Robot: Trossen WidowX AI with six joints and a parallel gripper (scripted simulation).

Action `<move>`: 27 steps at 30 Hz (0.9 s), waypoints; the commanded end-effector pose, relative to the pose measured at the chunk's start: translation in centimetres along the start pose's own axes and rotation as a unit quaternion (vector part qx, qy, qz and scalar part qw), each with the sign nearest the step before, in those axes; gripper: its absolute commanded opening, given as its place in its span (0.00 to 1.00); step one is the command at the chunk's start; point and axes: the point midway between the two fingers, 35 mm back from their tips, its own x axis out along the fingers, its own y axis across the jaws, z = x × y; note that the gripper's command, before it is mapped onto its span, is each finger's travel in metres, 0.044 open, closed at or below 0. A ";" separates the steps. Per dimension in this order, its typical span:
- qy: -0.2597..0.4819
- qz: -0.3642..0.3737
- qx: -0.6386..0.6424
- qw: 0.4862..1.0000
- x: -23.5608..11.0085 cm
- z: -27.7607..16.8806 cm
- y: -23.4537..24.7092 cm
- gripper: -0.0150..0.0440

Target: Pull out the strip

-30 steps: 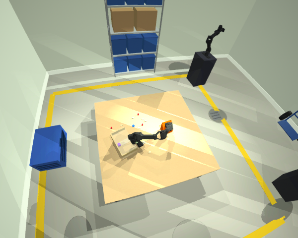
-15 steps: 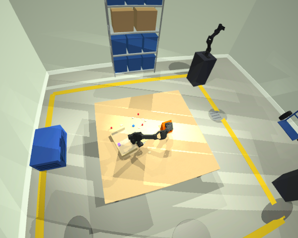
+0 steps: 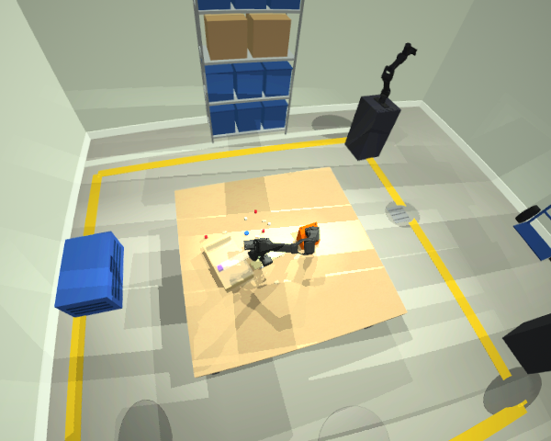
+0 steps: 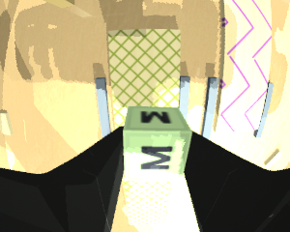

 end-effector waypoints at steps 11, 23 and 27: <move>0.002 -0.002 -0.002 1.000 -0.6 -3.7 0.1 0.25; 0.003 -0.002 -0.001 1.000 -2.0 -6.1 0.1 0.25; 0.003 -0.003 -0.001 1.000 -4.1 -6.1 0.1 0.25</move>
